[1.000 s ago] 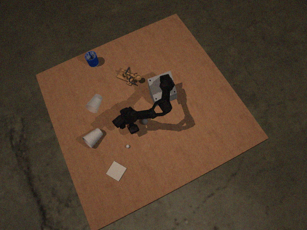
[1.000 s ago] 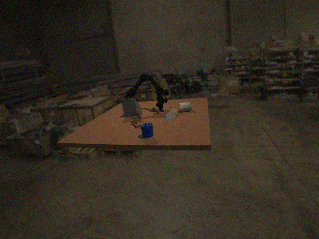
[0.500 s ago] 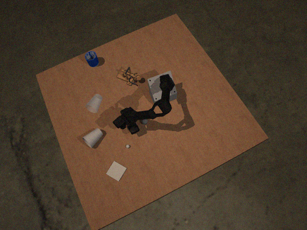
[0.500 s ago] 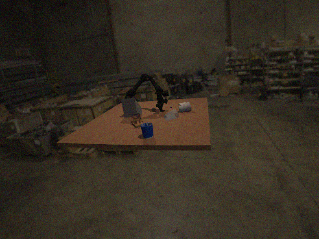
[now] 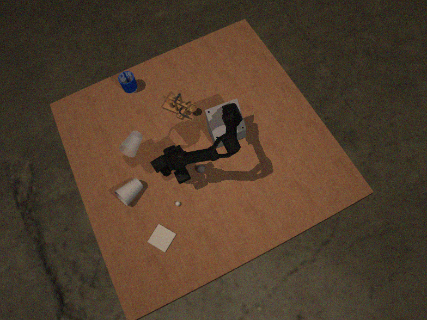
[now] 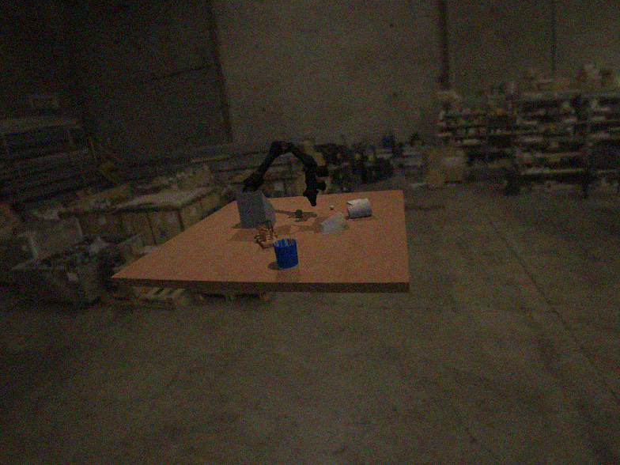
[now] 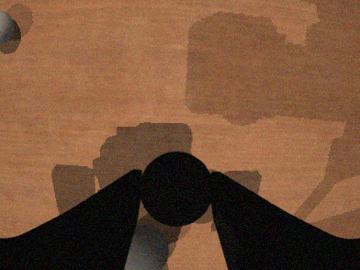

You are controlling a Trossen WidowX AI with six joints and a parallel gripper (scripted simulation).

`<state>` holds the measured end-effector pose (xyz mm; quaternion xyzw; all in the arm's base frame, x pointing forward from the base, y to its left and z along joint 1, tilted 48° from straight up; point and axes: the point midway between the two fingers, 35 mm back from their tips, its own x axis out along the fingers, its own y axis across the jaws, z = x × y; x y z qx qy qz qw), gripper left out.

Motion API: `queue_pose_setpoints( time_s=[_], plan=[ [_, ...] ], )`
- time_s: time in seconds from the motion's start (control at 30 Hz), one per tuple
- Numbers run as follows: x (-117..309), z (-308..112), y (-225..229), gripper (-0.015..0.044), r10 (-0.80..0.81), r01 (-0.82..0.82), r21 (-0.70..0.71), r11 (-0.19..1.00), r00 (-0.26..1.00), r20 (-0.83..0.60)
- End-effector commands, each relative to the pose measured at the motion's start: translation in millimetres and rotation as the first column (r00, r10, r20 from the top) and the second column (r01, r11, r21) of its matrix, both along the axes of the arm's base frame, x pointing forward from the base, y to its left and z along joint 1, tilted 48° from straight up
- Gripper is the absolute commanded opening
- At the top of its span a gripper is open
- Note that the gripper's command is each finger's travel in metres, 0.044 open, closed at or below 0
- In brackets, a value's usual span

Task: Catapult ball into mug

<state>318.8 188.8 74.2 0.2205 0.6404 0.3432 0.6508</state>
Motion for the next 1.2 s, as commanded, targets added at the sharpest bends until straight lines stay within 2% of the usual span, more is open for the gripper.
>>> queue_pose_setpoints(
  time_s=[0.0,0.2,0.33,0.63,1.17],
  plan=[
    [1.3,19.6,-16.4,0.0,0.004,-0.004,0.006,1.0,1.0,0.003],
    [-0.7,47.7,-40.5,0.0,0.002,-0.002,0.011,1.0,1.0,0.002],
    [0.4,44.0,-44.9,0.0,-0.005,0.005,0.004,1.0,1.0,-0.007],
    [7.1,-15.3,-94.3,0.0,-0.101,0.089,-0.09,0.992,0.985,-0.142],
    [-18.9,-103.4,-171.7,0.0,-0.251,0.194,-0.179,0.965,0.884,-0.396]
  ],
)
